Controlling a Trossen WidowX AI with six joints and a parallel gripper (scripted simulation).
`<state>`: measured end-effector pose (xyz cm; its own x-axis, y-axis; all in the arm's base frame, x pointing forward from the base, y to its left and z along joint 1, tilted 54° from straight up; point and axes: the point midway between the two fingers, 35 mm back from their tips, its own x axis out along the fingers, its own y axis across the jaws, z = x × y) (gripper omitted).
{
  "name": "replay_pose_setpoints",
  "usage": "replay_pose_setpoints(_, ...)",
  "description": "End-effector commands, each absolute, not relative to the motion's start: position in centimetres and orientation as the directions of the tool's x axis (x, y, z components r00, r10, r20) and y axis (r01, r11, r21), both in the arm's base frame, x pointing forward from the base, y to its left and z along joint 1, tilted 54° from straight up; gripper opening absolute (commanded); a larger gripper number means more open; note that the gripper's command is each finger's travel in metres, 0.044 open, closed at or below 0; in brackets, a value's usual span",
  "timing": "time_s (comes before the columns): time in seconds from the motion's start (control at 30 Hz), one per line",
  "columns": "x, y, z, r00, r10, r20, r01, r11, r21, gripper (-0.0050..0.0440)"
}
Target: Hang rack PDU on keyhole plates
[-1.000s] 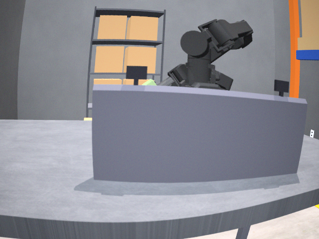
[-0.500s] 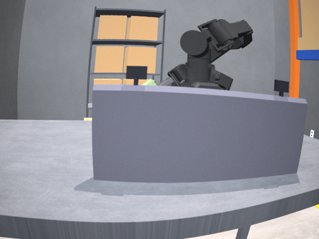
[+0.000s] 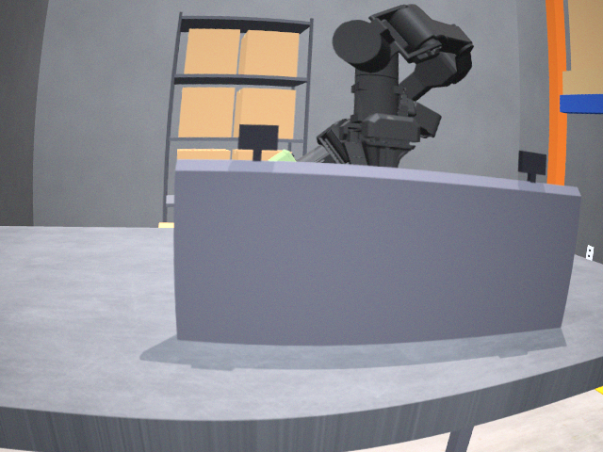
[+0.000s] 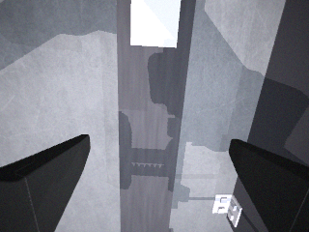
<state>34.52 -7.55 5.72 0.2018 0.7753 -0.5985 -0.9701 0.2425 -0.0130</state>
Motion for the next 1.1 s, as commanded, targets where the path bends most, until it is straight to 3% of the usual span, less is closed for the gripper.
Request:
replay_pose_setpoints(0.0,34.6,-7.4,5.9,0.186,0.779,-0.599,-0.975,0.223,-0.012,0.0440)
replay_pose_setpoints(0.23,33.2,-7.3,6.1,0.188,0.777,-0.601,-0.974,0.227,-0.012,0.0440)
replay_pose_setpoints(1.07,21.6,-4.5,5.8,0.185,0.778,-0.600,-0.974,0.225,-0.008,0.0440)
